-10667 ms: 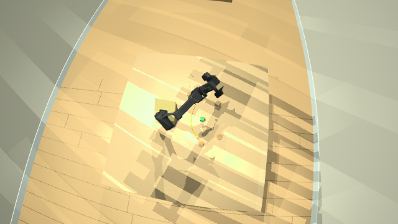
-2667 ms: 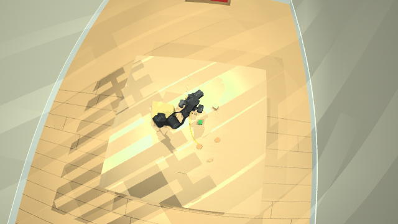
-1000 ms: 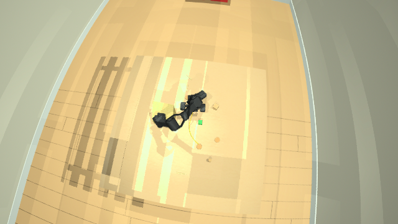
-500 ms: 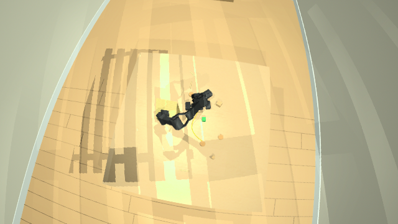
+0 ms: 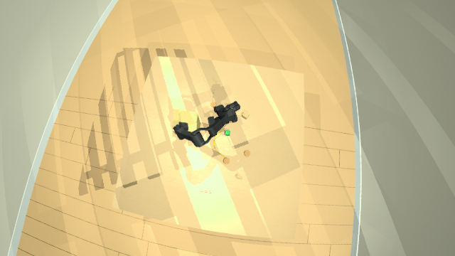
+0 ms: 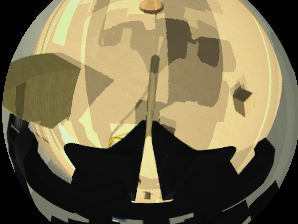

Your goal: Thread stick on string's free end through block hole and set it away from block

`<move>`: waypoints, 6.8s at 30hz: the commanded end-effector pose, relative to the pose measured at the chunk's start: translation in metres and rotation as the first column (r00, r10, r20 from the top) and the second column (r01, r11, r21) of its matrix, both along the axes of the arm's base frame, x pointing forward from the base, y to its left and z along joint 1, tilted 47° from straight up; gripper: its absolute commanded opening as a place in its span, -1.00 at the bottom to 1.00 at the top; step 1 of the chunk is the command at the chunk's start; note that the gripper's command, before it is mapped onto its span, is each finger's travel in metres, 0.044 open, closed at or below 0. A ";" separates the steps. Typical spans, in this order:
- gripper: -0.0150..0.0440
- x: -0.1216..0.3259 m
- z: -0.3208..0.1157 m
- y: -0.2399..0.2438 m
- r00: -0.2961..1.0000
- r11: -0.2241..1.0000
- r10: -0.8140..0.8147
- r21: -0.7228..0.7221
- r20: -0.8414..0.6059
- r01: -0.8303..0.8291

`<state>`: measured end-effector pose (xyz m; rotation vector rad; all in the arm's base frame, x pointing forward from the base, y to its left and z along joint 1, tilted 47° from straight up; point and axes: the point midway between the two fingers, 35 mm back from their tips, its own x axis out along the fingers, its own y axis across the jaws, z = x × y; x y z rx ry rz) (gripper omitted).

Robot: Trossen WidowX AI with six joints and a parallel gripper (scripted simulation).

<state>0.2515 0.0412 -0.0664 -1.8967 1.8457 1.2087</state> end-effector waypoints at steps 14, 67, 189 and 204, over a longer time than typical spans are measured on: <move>-0.49 0.014 0.013 -0.012 0.983 0.994 0.106 0.031 -0.150 -0.102; -0.49 0.042 0.054 -0.054 0.717 0.903 0.429 0.252 -0.549 -0.347; -0.49 0.138 0.071 -0.078 0.330 0.698 0.695 0.491 -0.638 -0.521; -0.49 0.156 0.066 -0.075 0.327 0.683 0.706 0.482 -0.628 -0.549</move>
